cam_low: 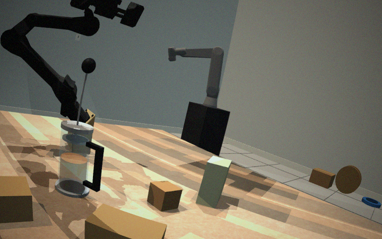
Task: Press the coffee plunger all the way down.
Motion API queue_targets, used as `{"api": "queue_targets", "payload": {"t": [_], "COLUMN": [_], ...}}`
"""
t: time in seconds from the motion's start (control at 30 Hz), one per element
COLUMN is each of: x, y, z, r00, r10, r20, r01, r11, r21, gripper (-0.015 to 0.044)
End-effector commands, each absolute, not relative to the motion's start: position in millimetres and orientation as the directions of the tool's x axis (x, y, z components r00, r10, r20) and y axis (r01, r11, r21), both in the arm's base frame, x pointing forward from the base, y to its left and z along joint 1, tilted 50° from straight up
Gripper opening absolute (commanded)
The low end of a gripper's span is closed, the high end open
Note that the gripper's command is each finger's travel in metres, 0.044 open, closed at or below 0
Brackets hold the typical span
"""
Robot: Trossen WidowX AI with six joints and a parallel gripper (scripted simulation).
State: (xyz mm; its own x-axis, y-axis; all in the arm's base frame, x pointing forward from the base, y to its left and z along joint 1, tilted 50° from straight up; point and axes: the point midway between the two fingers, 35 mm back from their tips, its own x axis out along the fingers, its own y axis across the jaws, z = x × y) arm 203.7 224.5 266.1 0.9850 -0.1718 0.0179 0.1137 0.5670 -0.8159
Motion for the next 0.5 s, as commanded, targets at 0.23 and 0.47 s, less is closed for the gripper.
{"api": "queue_targets", "payload": {"t": [0.23, 0.47], "x": [224, 234], "y": [197, 210], "z": [229, 200], "r00": [0.969, 0.967], "r10": [-0.246, -0.254], "r20": [0.016, -0.033], "r01": [0.18, 0.152], "r11": [0.661, 0.673], "r21": [-0.729, -0.724], "gripper": [0.044, 0.044]}}
